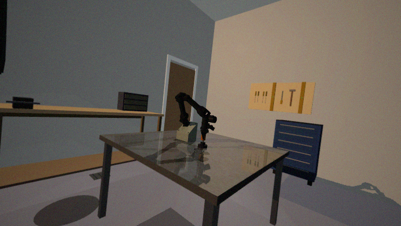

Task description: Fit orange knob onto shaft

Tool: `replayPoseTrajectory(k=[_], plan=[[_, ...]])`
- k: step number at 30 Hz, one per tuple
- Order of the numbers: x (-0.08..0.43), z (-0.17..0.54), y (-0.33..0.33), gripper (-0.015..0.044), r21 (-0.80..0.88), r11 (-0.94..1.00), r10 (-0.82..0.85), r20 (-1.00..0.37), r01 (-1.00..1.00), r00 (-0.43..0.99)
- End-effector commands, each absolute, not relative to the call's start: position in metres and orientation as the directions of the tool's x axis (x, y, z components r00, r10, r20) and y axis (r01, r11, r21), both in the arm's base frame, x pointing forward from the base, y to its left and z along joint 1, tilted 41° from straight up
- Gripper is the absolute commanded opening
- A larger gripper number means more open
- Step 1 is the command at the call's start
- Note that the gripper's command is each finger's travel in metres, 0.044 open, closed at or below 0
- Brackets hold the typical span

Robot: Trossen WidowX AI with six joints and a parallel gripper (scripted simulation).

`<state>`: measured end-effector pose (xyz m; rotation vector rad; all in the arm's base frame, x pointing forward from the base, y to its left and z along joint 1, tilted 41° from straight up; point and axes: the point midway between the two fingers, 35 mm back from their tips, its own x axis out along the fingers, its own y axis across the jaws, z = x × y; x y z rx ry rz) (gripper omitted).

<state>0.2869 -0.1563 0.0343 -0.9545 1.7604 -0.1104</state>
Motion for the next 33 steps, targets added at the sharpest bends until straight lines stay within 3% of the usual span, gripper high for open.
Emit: replayPoseTrajectory(k=[1, 22, 29, 33], plan=[[0.289, 0.0345, -0.1559, 0.0, -0.538, 0.703, -0.644, -0.759, -0.466, -0.096], [0.2883, 0.0343, -0.1548, 0.0, -0.538, 0.703, -0.644, -0.759, -0.466, -0.096], [0.2898, 0.0347, -0.1556, 0.0, -0.6, 0.749, -0.644, -0.759, -0.282, -0.096], [0.2892, 0.0336, -0.1565, 0.0, -0.603, 0.75, -0.644, -0.759, -0.273, -0.096]])
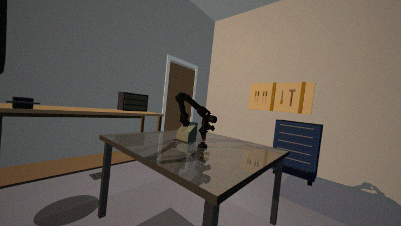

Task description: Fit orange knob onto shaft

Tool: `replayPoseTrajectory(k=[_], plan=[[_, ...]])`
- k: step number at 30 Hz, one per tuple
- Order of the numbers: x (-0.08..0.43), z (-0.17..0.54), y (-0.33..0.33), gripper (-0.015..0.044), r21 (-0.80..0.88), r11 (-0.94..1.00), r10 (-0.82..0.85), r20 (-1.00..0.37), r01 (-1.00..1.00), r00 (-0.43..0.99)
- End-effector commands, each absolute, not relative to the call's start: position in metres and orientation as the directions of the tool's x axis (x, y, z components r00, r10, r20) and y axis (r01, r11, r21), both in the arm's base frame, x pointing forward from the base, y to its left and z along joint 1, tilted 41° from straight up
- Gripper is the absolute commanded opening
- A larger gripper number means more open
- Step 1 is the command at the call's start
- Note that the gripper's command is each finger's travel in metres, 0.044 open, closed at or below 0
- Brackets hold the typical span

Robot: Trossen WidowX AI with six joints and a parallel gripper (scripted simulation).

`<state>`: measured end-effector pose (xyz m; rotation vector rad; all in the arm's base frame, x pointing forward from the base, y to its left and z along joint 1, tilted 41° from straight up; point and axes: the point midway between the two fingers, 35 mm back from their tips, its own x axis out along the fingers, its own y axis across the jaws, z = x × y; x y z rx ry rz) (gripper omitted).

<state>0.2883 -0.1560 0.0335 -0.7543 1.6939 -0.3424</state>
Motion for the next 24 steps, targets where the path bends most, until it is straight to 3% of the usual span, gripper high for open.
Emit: replayPoseTrajectory(k=[1, 24], plan=[[0.2891, 0.0335, -0.1566, 0.0, -0.603, 0.75, -0.644, -0.759, -0.273, -0.096], [0.287, 0.0345, -0.1549, 0.0, -0.605, 0.751, -0.644, -0.759, -0.264, -0.096]])
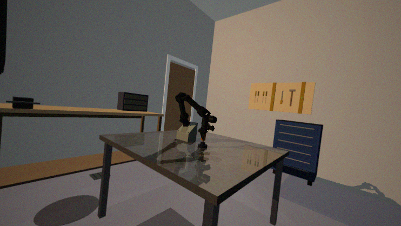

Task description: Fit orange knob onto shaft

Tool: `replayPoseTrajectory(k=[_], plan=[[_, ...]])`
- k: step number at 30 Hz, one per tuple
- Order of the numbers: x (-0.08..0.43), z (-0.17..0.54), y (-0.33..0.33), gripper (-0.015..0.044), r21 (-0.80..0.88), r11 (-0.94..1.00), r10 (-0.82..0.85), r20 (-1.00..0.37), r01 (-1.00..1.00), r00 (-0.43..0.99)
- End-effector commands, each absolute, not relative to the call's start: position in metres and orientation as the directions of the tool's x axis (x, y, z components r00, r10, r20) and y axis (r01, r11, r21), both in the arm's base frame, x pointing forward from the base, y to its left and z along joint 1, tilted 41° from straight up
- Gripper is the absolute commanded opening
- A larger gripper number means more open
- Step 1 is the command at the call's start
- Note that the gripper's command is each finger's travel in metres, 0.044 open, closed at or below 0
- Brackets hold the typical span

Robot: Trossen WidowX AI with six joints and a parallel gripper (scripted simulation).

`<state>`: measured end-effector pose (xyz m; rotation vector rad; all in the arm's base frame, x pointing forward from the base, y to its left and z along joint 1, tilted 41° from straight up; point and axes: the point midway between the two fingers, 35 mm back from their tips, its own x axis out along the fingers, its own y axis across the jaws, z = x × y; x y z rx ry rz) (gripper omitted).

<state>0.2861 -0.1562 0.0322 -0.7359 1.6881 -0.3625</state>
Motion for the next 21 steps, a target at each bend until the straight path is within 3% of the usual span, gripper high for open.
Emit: replayPoseTrajectory(k=[1, 7, 21], plan=[[0.287, 0.0346, -0.1548, 0.0, -0.609, 0.754, -0.644, -0.759, -0.248, -0.096], [0.289, 0.0344, -0.1558, 0.0, -0.641, 0.765, -0.644, -0.759, -0.068, -0.096], [0.2871, 0.0308, -0.1568, 0.0, -0.641, 0.765, -0.644, -0.759, -0.068, -0.096]])
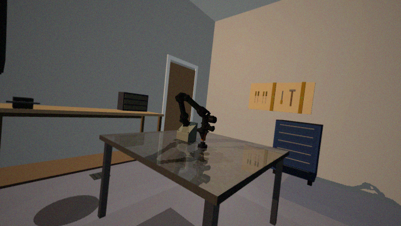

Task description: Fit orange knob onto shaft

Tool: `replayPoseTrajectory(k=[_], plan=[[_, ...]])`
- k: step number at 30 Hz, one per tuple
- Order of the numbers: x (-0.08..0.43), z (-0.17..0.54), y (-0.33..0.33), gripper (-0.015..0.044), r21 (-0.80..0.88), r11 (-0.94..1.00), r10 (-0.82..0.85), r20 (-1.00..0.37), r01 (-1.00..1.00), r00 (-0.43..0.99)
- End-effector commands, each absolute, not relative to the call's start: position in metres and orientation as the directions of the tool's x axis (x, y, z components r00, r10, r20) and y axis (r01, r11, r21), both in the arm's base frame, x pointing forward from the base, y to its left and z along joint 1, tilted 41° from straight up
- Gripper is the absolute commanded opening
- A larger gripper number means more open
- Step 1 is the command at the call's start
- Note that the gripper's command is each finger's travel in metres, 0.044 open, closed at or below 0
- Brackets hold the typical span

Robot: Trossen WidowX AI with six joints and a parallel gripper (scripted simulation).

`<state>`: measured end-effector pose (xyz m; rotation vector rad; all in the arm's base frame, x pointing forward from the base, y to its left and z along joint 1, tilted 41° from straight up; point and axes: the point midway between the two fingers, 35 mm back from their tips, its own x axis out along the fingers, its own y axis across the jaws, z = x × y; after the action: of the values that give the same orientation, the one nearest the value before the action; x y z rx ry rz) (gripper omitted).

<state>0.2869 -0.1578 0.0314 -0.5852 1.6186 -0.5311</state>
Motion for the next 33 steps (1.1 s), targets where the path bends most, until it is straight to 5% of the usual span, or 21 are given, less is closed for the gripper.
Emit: replayPoseTrajectory(k=[1, 15, 33], plan=[[0.2871, 0.0308, -0.1568, 0.0, -0.641, 0.765, -0.644, -0.759, -0.068, -0.096], [0.2892, 0.0333, -0.1555, 0.0, -0.651, 0.746, -0.644, -0.759, 0.14, -0.096], [0.2873, 0.0331, -0.1526, 0.0, -0.651, 0.746, -0.644, -0.759, 0.14, -0.096]])
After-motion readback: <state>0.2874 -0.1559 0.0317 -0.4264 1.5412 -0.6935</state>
